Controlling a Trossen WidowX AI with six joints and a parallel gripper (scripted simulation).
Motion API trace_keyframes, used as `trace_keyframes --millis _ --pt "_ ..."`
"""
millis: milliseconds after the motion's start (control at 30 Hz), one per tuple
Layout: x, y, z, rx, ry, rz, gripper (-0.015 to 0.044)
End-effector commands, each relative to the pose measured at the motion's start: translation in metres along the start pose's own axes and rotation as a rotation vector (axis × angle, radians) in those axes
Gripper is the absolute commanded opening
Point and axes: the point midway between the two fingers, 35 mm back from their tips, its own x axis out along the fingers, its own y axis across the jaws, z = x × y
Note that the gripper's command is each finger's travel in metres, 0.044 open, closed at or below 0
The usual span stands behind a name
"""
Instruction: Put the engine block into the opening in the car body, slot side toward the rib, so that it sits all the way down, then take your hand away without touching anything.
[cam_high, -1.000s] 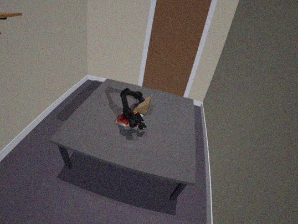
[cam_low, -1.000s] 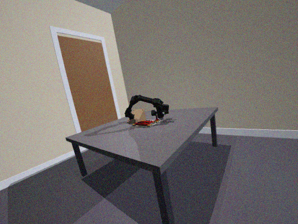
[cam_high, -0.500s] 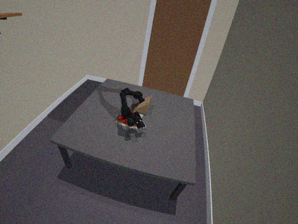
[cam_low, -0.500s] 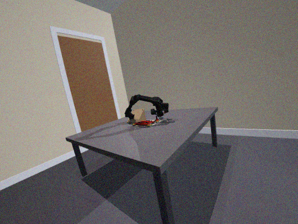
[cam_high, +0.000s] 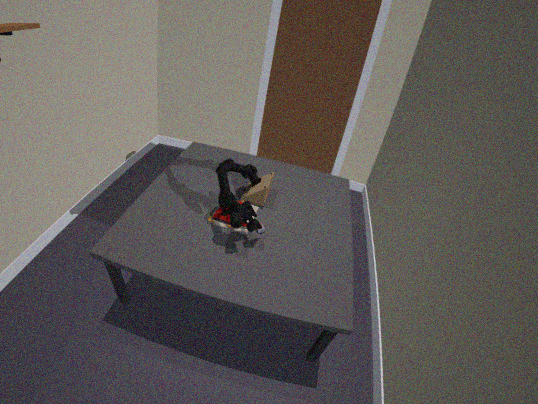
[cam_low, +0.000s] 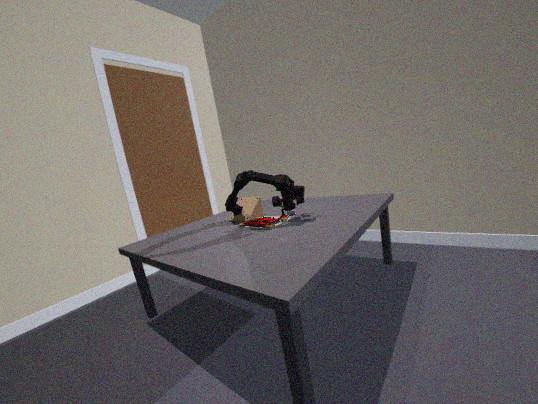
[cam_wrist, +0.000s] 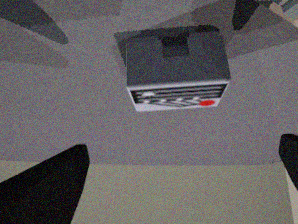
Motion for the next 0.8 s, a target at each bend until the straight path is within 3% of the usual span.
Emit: trace_keyframes --millis 0,767 --pt "0.001 0.0 -0.003 0.062 -0.037 -0.007 0.044" --pt "0.003 -0.003 -0.024 0.701 -0.4 0.122 0.044"
